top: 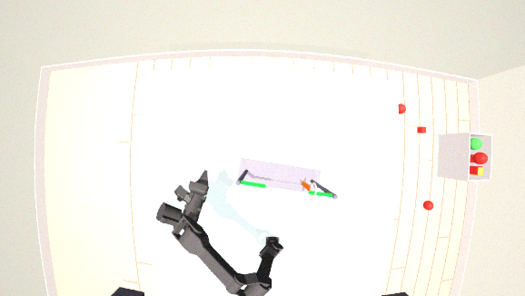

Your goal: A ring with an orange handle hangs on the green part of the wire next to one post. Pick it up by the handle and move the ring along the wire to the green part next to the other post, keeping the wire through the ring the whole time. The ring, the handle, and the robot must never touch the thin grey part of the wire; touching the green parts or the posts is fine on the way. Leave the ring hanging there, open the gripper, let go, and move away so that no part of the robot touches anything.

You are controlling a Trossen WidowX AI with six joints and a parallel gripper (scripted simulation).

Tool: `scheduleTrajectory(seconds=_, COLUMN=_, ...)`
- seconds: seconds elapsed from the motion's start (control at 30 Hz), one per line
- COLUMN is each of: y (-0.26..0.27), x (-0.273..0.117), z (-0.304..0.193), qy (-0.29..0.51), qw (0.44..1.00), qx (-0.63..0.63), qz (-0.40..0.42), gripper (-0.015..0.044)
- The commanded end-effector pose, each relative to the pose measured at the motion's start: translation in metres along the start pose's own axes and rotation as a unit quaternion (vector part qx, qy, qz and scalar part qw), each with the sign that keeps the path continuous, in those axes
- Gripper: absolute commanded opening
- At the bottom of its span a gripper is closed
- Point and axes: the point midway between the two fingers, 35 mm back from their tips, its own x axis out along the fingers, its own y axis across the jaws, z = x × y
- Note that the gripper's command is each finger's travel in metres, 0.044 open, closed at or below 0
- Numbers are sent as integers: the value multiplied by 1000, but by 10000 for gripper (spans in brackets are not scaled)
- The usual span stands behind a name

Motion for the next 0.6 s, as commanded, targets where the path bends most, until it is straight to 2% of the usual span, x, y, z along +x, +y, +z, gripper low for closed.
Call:
scheduleTrajectory(seconds=0.0, y=-5, x=-1, z=-12, qy=-20, qw=999, qx=25, qz=26, gripper=160)
scheduleTrajectory(seconds=0.57, y=-14, x=-7, z=-62, qy=-113, qw=976, qx=142, qz=121, gripper=160)
